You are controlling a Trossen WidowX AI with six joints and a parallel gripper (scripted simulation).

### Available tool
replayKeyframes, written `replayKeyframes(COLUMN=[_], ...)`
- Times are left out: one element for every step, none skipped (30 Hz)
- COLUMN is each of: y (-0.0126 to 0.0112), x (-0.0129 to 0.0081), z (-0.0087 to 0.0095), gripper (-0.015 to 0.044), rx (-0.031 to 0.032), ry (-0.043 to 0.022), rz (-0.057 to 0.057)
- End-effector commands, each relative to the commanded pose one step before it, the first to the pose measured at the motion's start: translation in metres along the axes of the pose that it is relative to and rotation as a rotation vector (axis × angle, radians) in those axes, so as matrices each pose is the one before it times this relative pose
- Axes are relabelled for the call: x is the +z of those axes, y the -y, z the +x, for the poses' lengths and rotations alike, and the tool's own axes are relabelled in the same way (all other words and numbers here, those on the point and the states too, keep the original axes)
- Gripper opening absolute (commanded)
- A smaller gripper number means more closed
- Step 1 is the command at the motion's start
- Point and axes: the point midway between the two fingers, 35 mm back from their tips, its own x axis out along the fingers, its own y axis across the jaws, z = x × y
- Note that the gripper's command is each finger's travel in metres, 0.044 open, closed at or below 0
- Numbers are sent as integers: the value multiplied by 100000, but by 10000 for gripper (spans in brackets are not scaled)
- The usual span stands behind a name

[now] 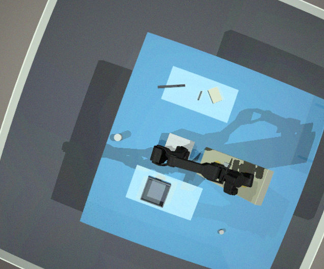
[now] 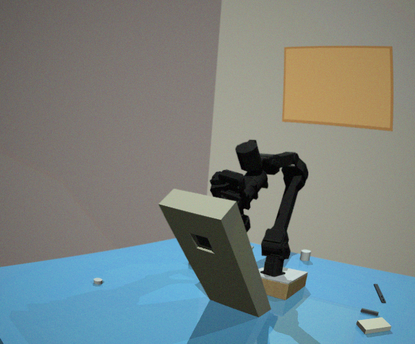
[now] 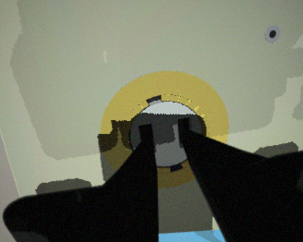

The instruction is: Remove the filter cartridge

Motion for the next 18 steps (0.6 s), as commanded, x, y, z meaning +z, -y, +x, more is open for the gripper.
replayKeyframes(y=[-121,-1,-1,0,0,12,10,11,0,0,0,9,9,0,0,13,0,0], x=[-40,0,0,0,0,0,0,2,0,0,0,3,3,0,0,4,0,0], z=[77,95,80,27,0,1,0,0,0,0,0,0,0,0,0,0,0,21], gripper=[88,88,88,88,88,88,88,88,88,88,88,88,88,88,88,88,88,88], rx=[398,7,5,2,0,0,0,0,0,0,0,0,0,0,0,-1,0,1], ry=[-235,1,1,0,0,0,0,0,0,0,0,0,0,0,0,0,0,0], rz=[-328,0,0,0,0,0,0,0,0,0,0,0,0,0,0,0,0,0])
